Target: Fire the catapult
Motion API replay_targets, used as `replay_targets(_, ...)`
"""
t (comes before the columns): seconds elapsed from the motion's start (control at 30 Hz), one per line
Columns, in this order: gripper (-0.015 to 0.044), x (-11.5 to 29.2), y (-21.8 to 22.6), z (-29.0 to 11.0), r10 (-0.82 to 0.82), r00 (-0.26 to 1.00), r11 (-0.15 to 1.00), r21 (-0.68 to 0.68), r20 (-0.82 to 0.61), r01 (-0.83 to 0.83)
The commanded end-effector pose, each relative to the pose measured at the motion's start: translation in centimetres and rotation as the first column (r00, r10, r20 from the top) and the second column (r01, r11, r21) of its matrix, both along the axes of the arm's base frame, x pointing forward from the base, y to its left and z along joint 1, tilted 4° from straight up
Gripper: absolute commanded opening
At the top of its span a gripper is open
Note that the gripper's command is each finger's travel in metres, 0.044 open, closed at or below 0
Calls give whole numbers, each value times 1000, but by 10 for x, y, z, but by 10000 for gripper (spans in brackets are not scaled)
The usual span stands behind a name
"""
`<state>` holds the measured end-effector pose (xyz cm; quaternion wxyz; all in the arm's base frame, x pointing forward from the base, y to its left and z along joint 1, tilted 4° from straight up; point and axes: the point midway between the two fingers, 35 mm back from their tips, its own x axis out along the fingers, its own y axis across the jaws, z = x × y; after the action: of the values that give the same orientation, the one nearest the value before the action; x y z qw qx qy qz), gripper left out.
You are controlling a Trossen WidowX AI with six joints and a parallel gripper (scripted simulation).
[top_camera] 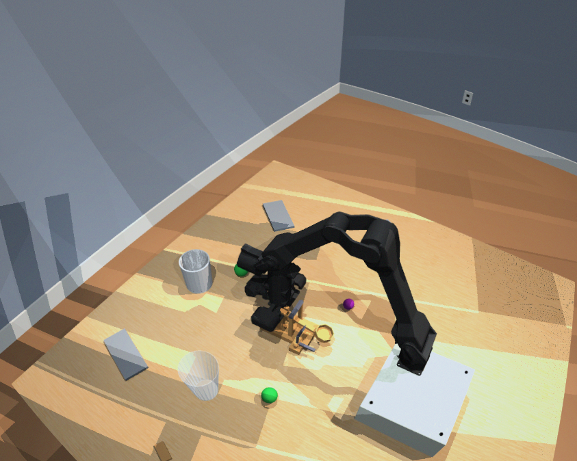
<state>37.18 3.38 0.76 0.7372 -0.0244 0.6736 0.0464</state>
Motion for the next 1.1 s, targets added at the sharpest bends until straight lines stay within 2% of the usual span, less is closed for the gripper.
replay_targets(0.0,0,0,0,1,0,1000,1000,0,2,0)
replay_targets(0.03,0,0,0,1,0,1000,1000,0,2,0)
replay_targets(0.5,367,0,0,1,0,1000,1000,0,2,0)
replay_targets(0.6,440,1,-1,24,0,1000,1000,0,2,0)
replay_targets(0.7,440,-3,-2,77,0,1000,1000,0,2,0)
replay_targets(0.77,440,-7,-3,98,0,1000,1000,0,2,0)
replay_targets(1.0,440,-3,-2,90,-5,1000,1000,1,15,5)
replay_targets(1.07,440,-4,-3,100,-5,1000,1000,1,20,5)
